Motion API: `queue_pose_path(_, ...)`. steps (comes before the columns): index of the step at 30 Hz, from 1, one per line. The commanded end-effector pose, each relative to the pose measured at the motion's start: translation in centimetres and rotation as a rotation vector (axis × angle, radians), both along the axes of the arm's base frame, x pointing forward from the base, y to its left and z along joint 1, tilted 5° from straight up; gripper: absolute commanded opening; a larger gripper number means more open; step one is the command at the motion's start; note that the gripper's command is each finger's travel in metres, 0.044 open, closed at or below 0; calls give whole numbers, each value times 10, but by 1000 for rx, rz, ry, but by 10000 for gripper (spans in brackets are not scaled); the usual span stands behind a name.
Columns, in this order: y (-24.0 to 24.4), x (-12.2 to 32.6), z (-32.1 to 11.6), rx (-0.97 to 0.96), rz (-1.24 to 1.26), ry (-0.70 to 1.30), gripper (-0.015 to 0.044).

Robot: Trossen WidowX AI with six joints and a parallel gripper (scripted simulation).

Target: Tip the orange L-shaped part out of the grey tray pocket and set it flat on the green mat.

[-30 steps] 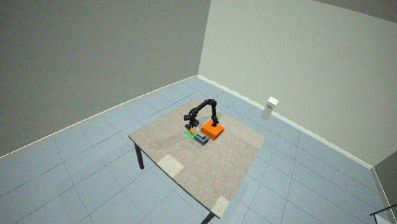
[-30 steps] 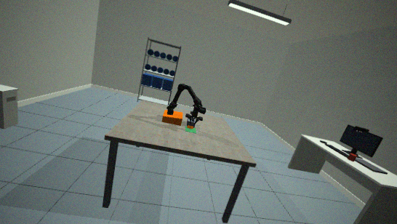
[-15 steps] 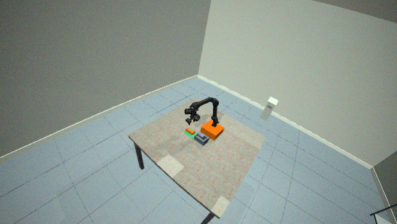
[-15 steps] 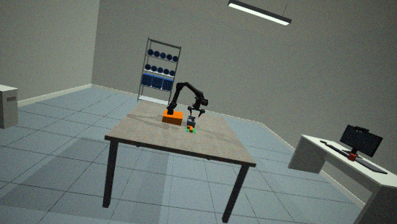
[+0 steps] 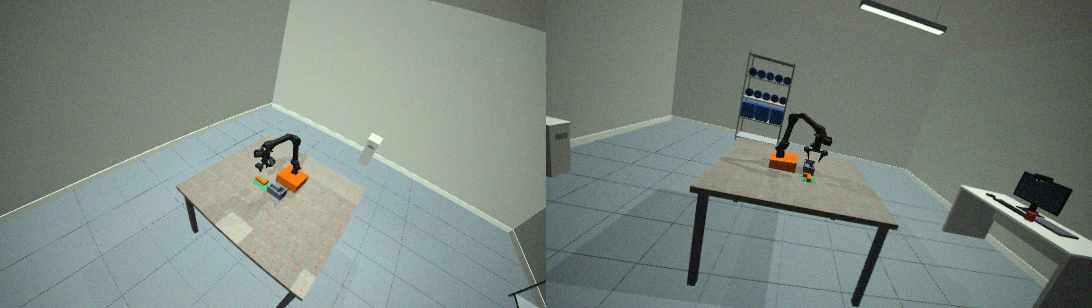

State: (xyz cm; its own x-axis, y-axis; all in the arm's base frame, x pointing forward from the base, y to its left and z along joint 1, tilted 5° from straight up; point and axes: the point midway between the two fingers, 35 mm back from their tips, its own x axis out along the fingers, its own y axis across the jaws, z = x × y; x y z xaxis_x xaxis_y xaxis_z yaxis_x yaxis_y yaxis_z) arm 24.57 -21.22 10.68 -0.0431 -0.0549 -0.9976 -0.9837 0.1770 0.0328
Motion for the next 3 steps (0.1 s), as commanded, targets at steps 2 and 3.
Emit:
queue_pose_path(2, 0, 0, 0, -2, 0, -3, 400)
queue_pose_path(3, 0, 0, 0, -2, 0, -3, 400)
